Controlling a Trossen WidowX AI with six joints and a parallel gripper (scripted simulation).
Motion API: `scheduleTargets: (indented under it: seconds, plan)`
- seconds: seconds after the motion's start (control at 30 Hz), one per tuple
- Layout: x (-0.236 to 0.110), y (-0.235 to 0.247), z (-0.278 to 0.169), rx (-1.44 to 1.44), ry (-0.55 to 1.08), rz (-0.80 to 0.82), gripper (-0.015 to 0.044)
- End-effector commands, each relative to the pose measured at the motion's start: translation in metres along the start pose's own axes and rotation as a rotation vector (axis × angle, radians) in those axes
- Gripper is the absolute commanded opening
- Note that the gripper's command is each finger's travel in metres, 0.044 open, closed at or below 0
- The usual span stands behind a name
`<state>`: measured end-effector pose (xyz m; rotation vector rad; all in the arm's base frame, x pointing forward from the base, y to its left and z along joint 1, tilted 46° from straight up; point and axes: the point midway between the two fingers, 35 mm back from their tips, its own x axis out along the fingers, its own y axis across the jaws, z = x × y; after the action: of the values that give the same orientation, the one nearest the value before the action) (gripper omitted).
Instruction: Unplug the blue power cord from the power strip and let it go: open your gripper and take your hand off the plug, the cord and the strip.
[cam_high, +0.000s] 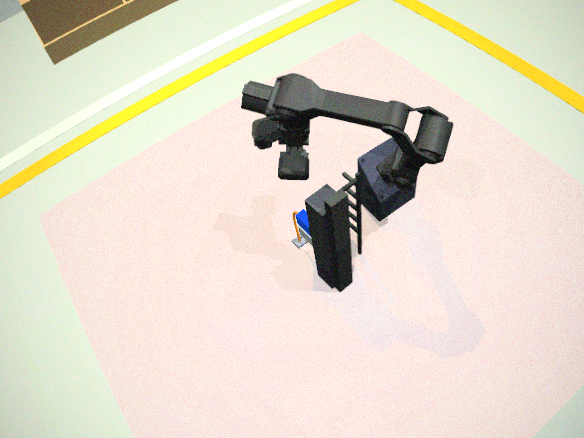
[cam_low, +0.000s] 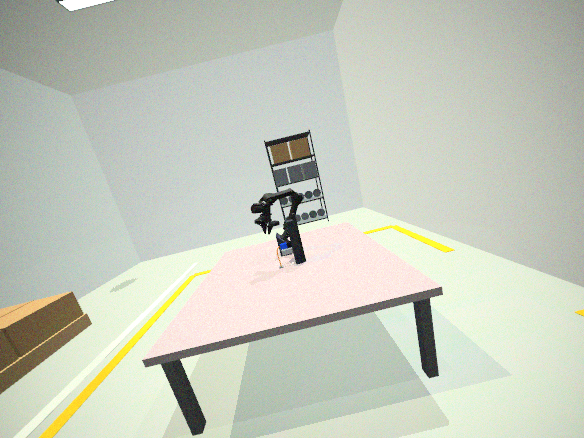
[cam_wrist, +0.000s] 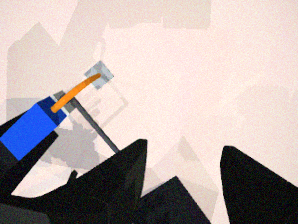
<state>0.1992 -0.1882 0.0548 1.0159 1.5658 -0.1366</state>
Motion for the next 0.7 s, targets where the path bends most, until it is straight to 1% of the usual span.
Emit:
scheduleTargets:
  seconds: [0.0, 0.2, 0.67]
  plan:
    - [0.052, 0.050, 0.006, 0.577, 0.149, 0.088, 0.0160]
    - [0.069, 0.073, 0.006, 0.836, 0.217, 0.098, 0.0160]
    - [0.069, 0.073, 0.006, 0.842, 0.219, 0.098, 0.0160]
